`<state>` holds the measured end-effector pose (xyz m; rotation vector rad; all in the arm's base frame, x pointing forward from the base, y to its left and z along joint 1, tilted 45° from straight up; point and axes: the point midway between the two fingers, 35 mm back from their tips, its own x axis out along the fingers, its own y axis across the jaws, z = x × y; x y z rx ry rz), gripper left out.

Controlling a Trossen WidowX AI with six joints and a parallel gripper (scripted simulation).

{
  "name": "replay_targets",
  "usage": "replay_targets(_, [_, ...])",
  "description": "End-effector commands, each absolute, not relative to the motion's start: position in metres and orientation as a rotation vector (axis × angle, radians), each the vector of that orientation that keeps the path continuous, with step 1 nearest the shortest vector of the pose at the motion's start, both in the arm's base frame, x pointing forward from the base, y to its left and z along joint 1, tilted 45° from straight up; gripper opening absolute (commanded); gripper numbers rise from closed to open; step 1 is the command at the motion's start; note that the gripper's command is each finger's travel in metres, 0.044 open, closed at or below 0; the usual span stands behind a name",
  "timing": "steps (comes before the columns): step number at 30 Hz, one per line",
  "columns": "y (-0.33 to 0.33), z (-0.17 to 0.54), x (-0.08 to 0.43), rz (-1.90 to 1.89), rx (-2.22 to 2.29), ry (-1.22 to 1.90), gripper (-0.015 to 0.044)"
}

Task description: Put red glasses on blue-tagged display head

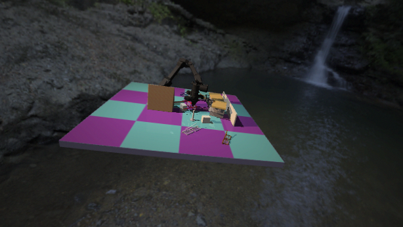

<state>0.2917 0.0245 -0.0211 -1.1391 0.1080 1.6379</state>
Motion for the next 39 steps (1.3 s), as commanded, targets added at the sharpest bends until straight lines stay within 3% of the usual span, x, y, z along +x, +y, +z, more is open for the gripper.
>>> replay_targets(1, [0.008, -0.007, 0.294, 1.632, -1.154, 0.112, 0.0000])
replay_targets(17, [-0.039, 0.038, 0.292, 1.633, -1.125, 0.138, 0.0000])
replay_targets(39, [-0.017, 0.067, 0.291, 1.451, -0.771, 0.691, 0.0000])
